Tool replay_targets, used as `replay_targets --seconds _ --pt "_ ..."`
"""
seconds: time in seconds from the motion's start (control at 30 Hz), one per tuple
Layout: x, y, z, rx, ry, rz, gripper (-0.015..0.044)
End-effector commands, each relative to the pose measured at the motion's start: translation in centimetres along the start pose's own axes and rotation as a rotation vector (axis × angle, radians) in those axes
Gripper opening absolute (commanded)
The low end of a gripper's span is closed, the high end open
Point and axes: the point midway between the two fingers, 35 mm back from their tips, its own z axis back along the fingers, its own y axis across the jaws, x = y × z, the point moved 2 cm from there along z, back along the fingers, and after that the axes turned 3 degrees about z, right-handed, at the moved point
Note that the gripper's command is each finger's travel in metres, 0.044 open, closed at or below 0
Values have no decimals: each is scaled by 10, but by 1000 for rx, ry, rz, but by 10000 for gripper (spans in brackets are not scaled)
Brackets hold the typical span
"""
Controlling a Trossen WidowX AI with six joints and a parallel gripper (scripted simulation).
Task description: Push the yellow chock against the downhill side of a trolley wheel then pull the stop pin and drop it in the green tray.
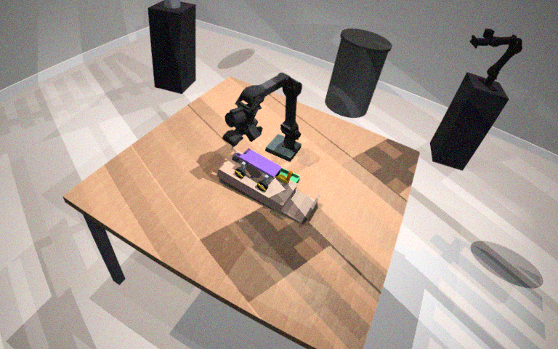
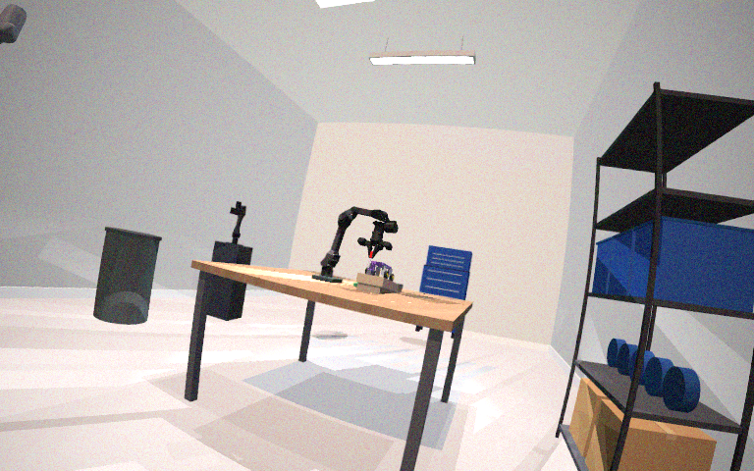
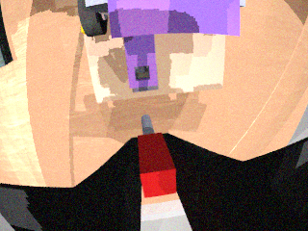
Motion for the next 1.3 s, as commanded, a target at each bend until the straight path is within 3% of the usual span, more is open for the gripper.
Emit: replay_targets --seconds 0.0,0.7,1.27 --pt "-1 8 1 -6 2 0 0" --pt "1 80 -2 0 2 2 0" --pt "48 75 3 0 -3 2 0"
